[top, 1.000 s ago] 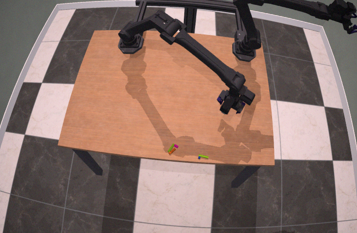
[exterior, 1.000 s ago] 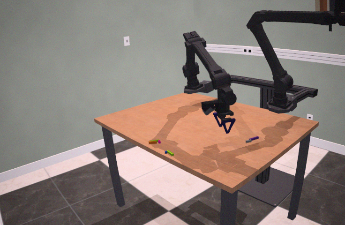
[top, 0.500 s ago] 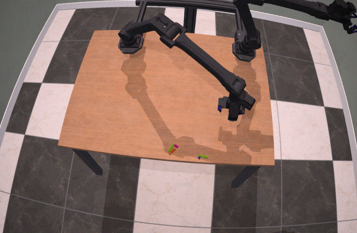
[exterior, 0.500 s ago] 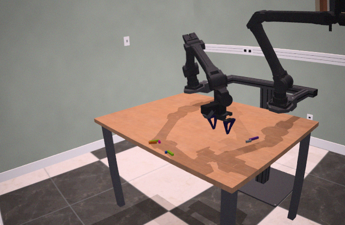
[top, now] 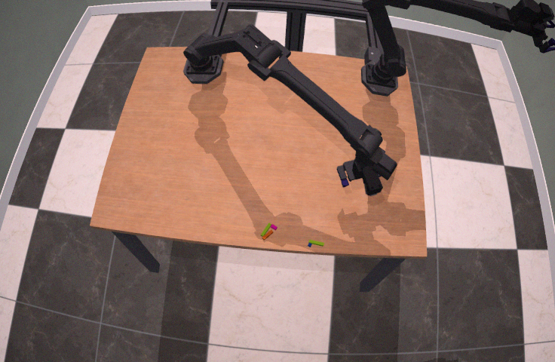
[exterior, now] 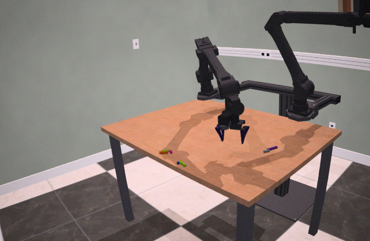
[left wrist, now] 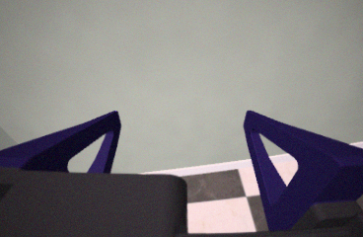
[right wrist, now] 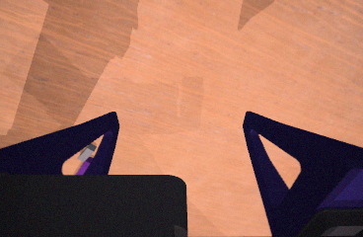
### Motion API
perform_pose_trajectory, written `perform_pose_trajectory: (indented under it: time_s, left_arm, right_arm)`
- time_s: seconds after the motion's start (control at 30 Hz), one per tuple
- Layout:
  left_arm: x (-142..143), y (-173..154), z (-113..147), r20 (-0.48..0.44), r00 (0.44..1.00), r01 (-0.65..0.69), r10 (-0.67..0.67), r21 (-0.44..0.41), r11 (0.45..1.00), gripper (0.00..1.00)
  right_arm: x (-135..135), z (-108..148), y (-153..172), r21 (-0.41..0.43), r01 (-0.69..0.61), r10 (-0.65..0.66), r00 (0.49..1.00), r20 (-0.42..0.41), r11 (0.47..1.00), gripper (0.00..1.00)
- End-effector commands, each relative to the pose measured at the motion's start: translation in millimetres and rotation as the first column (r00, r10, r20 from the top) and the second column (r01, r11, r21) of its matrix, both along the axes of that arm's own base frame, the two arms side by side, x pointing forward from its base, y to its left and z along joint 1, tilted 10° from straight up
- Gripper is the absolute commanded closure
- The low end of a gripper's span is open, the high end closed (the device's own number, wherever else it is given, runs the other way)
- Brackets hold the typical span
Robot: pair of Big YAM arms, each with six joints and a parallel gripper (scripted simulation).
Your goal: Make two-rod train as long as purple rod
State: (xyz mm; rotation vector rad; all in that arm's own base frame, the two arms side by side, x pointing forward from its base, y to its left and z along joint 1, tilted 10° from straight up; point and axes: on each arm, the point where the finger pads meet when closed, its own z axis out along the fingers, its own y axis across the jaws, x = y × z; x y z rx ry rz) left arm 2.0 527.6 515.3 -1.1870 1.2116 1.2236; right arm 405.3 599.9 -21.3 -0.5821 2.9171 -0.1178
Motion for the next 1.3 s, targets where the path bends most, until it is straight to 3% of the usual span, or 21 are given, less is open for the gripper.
perform_pose_trajectory:
  time_s: [0.0,0.23,0.3,0.37,0.47,0.8,0.87,0.9,0.97,1.03,1.27]
  left_arm:
    - [-7,-6,16,0.015,1.0,-0.016,0.015,0.044,0.999,0.0]
    - [-7,-6,16,0.015,1.0,-0.016,0.015,0.044,0.999,0.0]
    - [-7,-6,16,0.015,1.0,-0.016,0.015,0.044,0.999,0.0]
    - [-7,-6,16,0.015,1.0,-0.016,0.015,0.044,0.999,0.0]
    - [-7,-6,16,0.015,1.0,-0.016,0.015,0.044,0.999,0.0]
    - [-7,-6,16,0.015,1.0,-0.016,0.015,0.044,0.999,0.0]
    - [-7,-6,16,0.015,1.0,-0.016,0.015,0.044,0.999,0.0]
    - [-7,-6,16,0.015,1.0,-0.016,0.015,0.044,0.999,0.0]
    - [-7,-6,16,0.015,1.0,-0.016,0.015,0.044,0.999,0.0]
    - [-7,-6,16,0.015,1.0,-0.016,0.015,0.044,0.999,0.0]
    - [-7,-6,16,0.015,1.0,-0.016,0.015,0.044,0.999,0.0]
  right_arm:
    - [22,8,4,-0.019,-0.164,0.164,0.986,-0.009,0.986,0.0]
    - [34,11,3,-0.052,-0.362,0.362,0.932,-0.025,0.931,0.0]
    - [34,11,3,-0.052,-0.362,0.362,0.932,-0.025,0.931,0.0]
    - [26,12,11,-0.063,-0.448,0.447,0.894,-0.032,0.892,0.0]
    - [47,13,0,-0.078,-0.519,0.517,0.855,-0.044,0.851,0.0]
    - [66,16,-5,-0.113,-0.751,0.746,0.66,-0.087,0.651,0.0]
    - [66,16,-5,-0.113,-0.751,0.746,0.66,-0.087,0.651,0.0]
    - [62,17,0,-0.118,-0.794,0.789,0.606,-0.096,0.596,0.0]
    - [58,18,4,-0.121,-0.824,0.818,0.566,-0.103,0.554,0.0]
    - [75,18,-7,-0.126,-0.852,0.846,0.521,-0.115,0.508,0.0]
    - [91,21,-13,-0.136,-0.942,0.933,0.325,-0.154,0.305,0.0]
